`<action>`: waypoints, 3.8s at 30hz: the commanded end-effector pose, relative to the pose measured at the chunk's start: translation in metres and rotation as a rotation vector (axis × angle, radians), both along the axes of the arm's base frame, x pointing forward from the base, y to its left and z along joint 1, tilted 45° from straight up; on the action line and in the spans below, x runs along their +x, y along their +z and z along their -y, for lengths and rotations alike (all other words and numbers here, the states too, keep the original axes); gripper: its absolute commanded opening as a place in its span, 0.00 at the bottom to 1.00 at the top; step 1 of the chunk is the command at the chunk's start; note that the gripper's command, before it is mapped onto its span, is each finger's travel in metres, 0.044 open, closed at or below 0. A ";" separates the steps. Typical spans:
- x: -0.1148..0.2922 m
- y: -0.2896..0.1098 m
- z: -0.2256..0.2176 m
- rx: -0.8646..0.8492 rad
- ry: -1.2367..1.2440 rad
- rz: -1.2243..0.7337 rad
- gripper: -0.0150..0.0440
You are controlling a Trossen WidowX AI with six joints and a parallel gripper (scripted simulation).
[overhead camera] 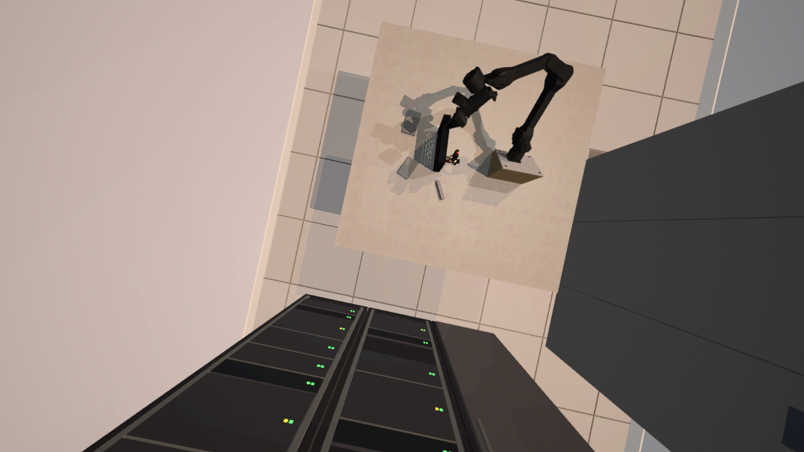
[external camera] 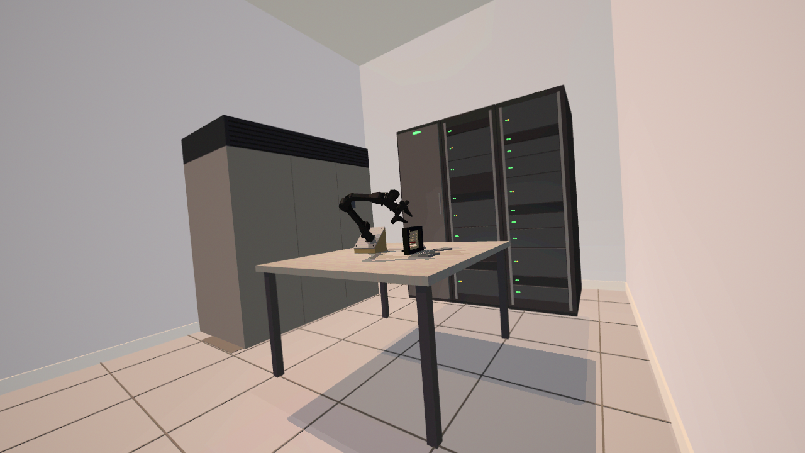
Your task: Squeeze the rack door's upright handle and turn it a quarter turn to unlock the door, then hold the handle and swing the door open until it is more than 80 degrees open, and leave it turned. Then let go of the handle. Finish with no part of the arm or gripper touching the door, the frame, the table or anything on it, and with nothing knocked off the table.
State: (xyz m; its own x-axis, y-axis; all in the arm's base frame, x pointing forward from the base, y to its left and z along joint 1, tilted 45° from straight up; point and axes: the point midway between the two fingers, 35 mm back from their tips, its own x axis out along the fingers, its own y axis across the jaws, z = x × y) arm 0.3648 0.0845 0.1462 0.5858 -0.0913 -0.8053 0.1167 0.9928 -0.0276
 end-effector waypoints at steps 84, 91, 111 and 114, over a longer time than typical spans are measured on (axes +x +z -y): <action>-0.061 -0.139 -0.006 -0.716 -0.031 -0.634 0.73; -0.062 -0.141 -0.004 -0.716 -0.031 -0.634 0.56; -0.062 -0.141 -0.004 -0.719 -0.024 -0.637 0.27; -0.062 -0.141 -0.004 -0.754 0.079 -0.683 0.27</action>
